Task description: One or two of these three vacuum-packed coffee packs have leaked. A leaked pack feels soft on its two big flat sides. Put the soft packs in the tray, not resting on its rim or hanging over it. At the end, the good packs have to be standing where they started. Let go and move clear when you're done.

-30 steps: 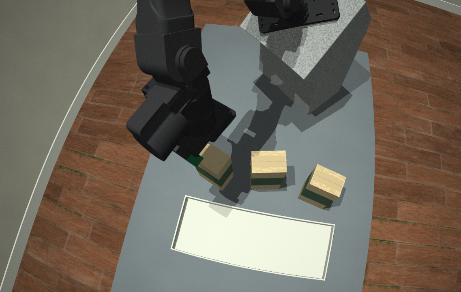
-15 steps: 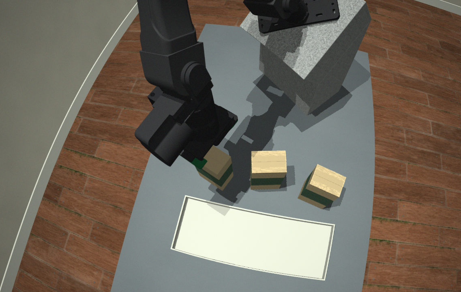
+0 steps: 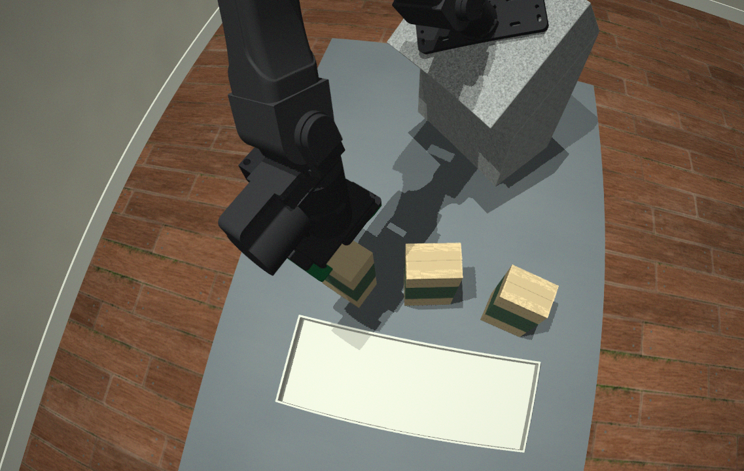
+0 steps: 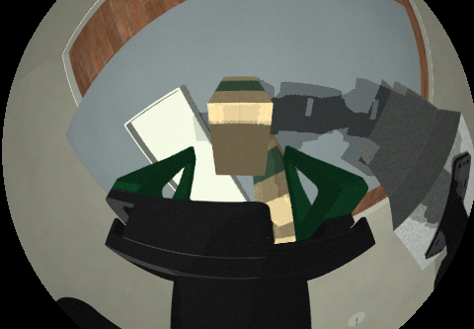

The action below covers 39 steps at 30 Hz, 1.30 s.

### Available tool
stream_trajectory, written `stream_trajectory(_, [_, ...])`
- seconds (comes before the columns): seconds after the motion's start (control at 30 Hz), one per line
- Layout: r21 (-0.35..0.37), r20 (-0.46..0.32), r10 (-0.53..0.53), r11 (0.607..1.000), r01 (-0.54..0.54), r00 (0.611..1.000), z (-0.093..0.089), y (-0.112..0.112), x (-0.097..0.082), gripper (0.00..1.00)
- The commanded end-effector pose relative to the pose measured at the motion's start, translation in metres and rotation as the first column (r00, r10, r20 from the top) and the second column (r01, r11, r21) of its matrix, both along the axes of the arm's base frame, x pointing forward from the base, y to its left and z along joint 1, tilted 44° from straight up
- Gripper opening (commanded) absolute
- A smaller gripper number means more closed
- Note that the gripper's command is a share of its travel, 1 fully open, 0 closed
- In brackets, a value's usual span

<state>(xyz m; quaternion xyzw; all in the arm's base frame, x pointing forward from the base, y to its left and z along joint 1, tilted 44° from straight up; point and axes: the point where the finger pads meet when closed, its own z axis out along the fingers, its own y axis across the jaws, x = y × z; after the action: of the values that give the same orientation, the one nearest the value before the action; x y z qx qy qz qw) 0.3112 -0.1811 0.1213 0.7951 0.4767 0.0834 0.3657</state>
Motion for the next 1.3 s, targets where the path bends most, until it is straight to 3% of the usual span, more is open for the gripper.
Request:
stream_trajectory(0.0, [-0.007, -0.006, 0.002, 1.000, -0.003, 1.000, 0.0012, 0.0010, -0.0018, 0.79])
stream_trajectory(1.27, [-0.006, -0.008, 0.001, 1.000, -0.001, 1.000, -0.0017, 0.0014, -0.0053, 0.79])
